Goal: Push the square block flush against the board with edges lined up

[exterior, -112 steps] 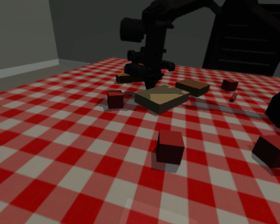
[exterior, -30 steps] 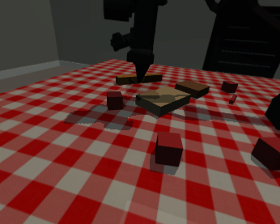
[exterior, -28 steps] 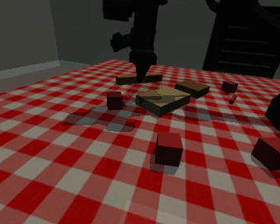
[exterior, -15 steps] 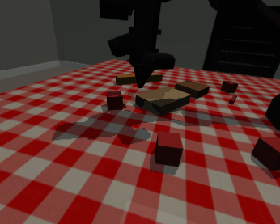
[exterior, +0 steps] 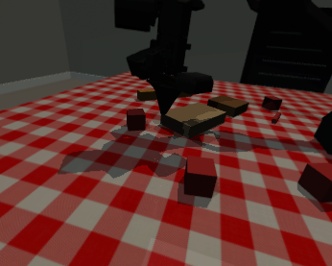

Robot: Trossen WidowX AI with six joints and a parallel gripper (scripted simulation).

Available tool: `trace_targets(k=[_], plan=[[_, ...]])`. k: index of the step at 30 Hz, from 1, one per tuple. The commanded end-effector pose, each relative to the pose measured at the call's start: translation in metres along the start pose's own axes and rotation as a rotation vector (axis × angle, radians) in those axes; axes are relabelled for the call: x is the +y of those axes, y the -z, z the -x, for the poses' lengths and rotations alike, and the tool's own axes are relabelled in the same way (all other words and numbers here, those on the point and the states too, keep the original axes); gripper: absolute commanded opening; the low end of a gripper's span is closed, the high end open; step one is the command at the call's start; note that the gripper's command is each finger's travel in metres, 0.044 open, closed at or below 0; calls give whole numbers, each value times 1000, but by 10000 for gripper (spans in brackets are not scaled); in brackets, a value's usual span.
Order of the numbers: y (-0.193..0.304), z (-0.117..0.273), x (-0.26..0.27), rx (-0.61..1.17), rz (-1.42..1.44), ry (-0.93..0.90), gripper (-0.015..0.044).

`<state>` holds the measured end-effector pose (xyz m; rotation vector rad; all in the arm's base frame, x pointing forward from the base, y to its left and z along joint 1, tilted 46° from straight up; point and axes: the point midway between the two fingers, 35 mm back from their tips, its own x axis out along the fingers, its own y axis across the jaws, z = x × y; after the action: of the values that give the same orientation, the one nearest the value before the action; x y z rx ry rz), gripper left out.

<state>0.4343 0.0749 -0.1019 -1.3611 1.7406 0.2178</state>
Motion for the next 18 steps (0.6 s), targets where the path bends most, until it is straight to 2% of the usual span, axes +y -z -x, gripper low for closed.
trace_targets(k=[1, 18], plan=[[7, -42, 4, 29, 47, -15, 0], [16, -42, 2, 29, 47, -15, 0]])
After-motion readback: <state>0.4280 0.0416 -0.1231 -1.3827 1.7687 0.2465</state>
